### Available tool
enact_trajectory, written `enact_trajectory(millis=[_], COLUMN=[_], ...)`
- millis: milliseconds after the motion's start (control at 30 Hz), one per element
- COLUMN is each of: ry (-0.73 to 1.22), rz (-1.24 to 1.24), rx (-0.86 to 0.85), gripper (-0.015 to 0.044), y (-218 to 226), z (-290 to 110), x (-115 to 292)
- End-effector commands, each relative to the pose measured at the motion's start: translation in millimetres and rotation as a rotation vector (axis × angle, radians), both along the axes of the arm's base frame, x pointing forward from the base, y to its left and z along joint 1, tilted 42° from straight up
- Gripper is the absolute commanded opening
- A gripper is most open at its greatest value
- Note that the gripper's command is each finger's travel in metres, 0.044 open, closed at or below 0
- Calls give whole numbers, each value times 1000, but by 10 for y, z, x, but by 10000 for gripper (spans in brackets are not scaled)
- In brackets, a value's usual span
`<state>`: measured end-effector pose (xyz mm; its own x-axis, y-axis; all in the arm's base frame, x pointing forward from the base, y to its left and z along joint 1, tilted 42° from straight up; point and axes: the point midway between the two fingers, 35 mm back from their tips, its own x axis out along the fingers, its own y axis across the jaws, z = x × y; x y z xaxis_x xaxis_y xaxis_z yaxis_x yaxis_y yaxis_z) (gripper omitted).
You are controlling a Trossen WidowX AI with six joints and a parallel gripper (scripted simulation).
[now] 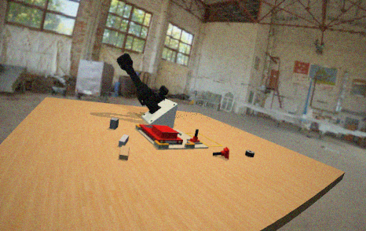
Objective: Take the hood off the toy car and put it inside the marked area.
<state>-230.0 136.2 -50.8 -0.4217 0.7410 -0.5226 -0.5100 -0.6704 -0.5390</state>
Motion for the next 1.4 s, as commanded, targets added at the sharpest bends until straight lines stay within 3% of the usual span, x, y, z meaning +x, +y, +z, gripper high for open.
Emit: enact_trajectory(millis=[0,533,1033,1367], ry=[-1,-97,-75,-94], rz=[-5,-457,-822,-1118], rx=[-1,-76,-177,-256], gripper=[26,440,440,440], y=[11,996,1717,2011], z=[-3,-172,-117,-60], x=[3,520,1285,2088])
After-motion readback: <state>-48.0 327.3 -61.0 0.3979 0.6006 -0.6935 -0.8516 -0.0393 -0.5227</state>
